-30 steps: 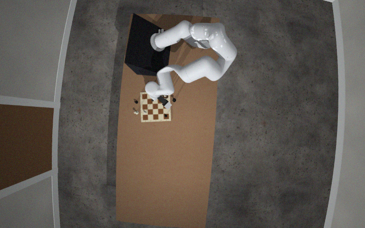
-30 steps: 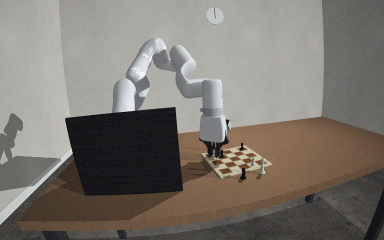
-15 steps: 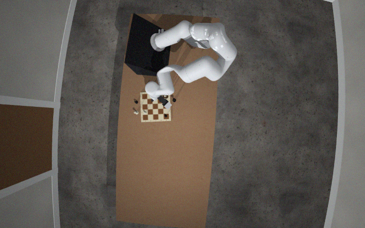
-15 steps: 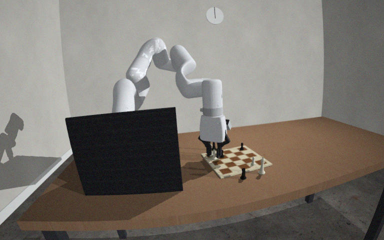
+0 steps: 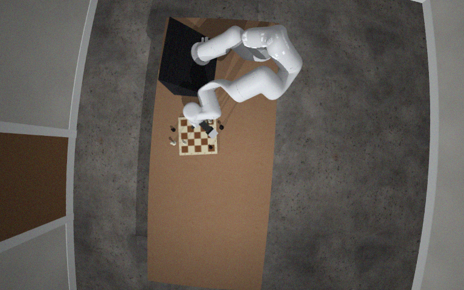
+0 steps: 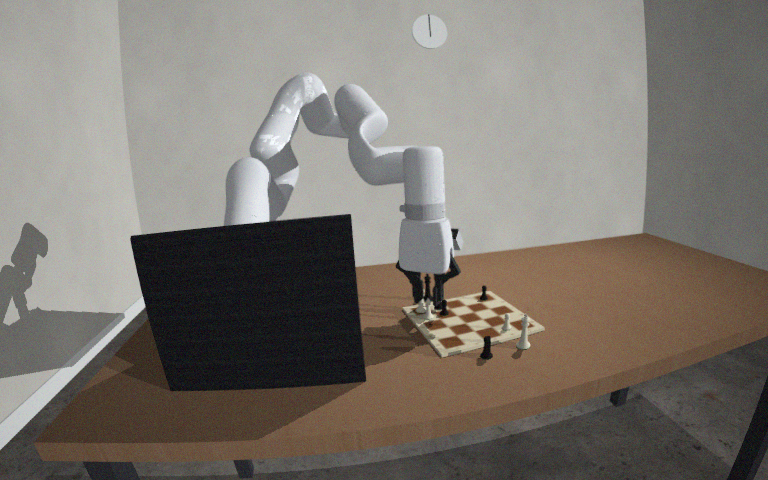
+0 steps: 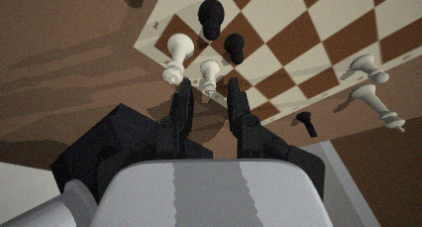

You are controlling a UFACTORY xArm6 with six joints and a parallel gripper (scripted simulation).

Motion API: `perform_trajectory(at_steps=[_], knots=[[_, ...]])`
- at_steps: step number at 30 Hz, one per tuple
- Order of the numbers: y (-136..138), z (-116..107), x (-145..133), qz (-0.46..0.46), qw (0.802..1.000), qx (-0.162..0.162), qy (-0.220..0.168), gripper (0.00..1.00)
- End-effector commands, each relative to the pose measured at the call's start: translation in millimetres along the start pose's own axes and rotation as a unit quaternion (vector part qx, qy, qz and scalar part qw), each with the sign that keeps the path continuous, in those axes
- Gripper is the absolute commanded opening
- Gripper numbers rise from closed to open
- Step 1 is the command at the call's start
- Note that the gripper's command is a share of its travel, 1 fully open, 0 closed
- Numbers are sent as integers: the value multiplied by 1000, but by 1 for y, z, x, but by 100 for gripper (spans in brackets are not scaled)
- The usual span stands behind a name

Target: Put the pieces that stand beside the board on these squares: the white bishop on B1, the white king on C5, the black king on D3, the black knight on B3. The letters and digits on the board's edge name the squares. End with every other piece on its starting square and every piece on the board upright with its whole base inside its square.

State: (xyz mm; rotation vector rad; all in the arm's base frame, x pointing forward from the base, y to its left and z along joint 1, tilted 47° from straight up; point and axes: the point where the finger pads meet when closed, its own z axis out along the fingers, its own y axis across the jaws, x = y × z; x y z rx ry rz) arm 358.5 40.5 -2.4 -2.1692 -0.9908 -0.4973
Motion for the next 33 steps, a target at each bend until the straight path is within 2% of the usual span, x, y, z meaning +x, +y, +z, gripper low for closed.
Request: perform_trajectory(at_steps=[1, 7, 16, 17, 33], knots=[[1, -31, 1, -1, 1000, -1, 1, 37], [1, -59, 1, -1, 1000, -1, 1, 37], [1, -68, 1, -1, 1000, -1, 1, 37], [1, -68, 1, -1, 1000, -1, 1, 100], [1, -68, 1, -1, 1000, -1, 1, 100]])
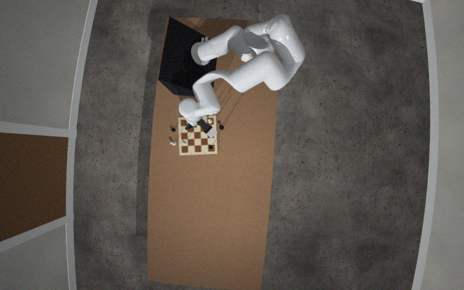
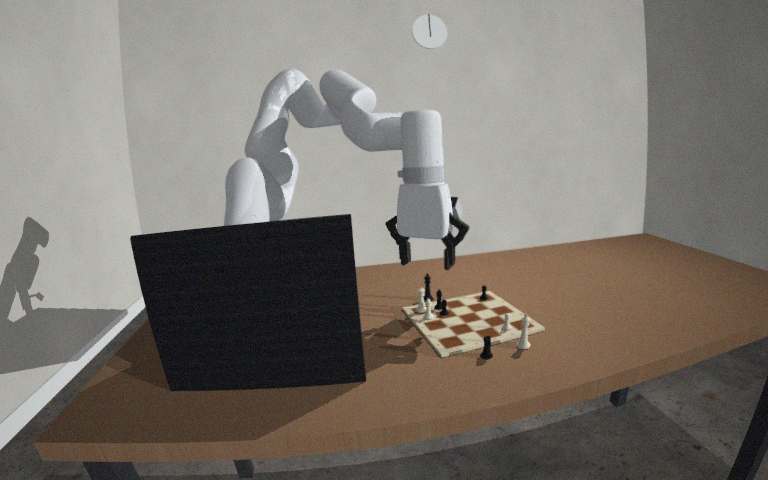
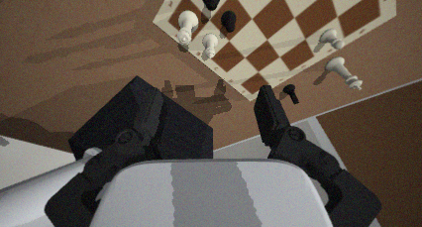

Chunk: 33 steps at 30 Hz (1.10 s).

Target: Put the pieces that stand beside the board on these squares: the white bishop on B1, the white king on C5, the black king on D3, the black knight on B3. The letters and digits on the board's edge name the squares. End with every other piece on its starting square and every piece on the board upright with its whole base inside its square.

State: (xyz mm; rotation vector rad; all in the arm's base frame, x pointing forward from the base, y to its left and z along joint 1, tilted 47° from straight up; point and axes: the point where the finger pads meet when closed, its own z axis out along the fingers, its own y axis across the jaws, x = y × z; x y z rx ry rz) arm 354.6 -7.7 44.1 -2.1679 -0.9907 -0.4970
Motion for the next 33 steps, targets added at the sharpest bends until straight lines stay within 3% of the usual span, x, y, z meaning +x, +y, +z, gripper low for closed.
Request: perform_trajectory(at_steps=[1, 10, 17, 24, 27, 28, 33], knots=[[1, -1, 1, -1, 1000, -2, 0, 100], [4, -2, 1, 11, 1000, -2, 0, 100], [29, -7, 2, 123, 992, -1, 1, 100], [82, -14, -1, 269, 963, -4, 4, 100], [82, -14, -1, 288, 958, -4, 5, 100], [90, -15, -3, 342, 940, -5, 5, 100], [126, -17, -11, 422, 906, -10, 10, 100]])
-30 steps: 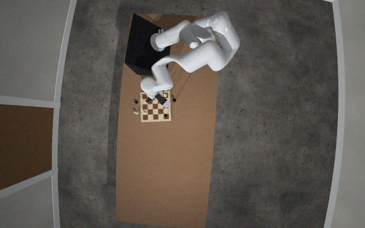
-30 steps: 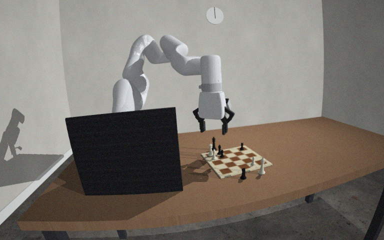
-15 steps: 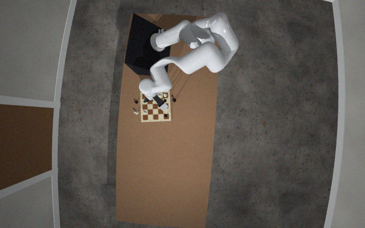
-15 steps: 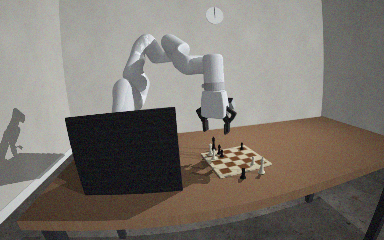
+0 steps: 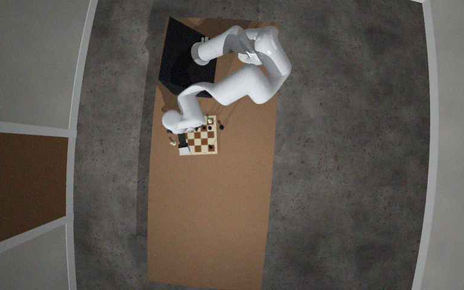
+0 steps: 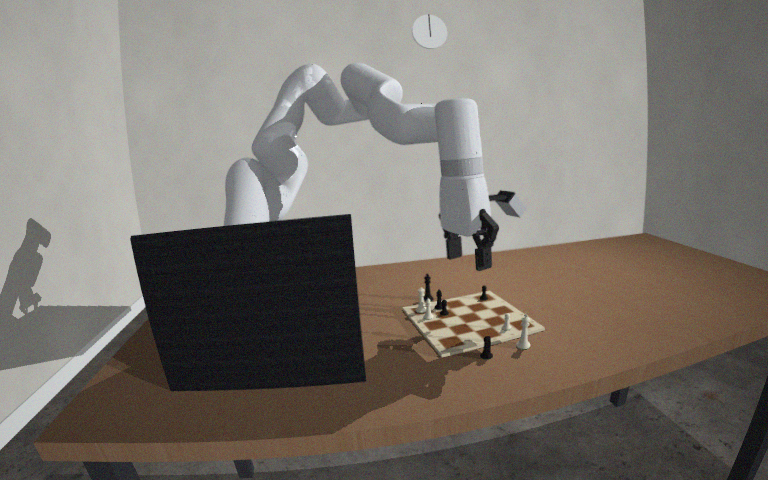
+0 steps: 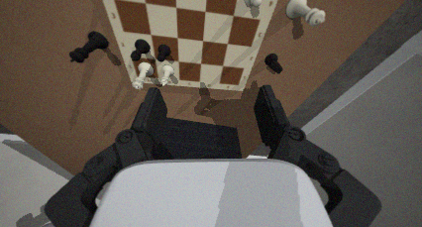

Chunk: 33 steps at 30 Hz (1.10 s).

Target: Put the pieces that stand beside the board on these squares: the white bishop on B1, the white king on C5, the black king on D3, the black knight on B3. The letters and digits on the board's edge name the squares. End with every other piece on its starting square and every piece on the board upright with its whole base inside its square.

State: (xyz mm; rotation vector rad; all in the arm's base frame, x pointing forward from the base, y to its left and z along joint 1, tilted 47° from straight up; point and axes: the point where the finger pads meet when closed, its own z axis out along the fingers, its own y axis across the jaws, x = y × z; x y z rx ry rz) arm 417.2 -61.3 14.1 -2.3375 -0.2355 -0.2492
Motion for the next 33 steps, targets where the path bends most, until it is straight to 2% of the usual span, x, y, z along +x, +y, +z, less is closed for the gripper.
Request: perform_trajectory(at_steps=[1, 9, 11, 12, 17, 23, 24, 26, 28, 29, 33], knots=[[43, 0, 21, 138, 990, 2, -11, 100], [93, 2, 34, 287, 958, -7, -3, 100], [93, 2, 34, 287, 958, -7, -3, 100], [98, 3, 34, 341, 940, -8, -1, 100], [114, 5, 36, 421, 907, -10, 1, 100], [118, 5, 37, 520, 854, -9, -6, 100], [118, 5, 37, 535, 845, -8, -9, 42], [118, 5, 37, 565, 825, -7, -15, 42], [118, 5, 37, 565, 825, -7, -15, 42], [118, 5, 37, 600, 800, -5, -25, 42], [118, 5, 37, 600, 800, -5, -25, 42]])
